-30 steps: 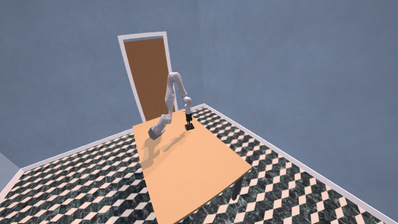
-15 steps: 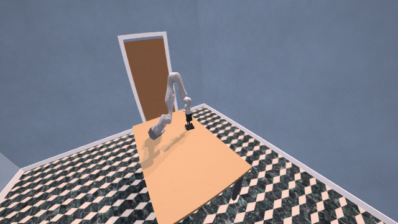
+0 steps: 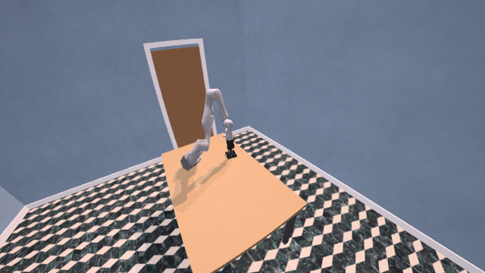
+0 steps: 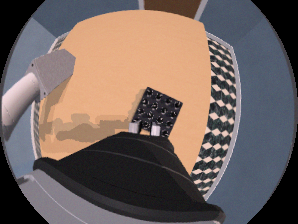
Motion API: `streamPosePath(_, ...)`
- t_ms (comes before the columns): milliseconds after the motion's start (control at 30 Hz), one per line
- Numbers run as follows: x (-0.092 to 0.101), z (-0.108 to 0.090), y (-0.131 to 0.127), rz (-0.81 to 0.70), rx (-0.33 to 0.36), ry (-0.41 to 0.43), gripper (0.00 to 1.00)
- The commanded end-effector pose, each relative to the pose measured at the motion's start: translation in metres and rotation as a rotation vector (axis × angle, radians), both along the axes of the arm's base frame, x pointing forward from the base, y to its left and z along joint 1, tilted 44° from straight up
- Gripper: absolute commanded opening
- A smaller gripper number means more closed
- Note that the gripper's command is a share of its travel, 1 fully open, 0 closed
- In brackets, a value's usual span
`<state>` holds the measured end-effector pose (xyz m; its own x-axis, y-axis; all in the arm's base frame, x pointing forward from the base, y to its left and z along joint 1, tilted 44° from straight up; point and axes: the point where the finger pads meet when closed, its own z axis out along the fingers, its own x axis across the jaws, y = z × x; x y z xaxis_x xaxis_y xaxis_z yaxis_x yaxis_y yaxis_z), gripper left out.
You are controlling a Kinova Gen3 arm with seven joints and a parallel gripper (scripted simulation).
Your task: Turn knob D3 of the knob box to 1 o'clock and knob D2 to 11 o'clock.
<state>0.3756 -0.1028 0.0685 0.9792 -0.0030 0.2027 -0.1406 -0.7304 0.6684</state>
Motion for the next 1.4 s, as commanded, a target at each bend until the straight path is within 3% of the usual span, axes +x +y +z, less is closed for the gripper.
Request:
streamPosePath(0, -0.001, -0.003, -0.005, -0.007, -0.002, 0.002, 0.46)
streamPosePath(567, 0.001, -0.015, -0.017, -0.007, -0.002, 0.002, 0.46)
streamPosePath(1367, 0.002, -0.019, -0.021, -0.007, -0.002, 0.002, 0.46)
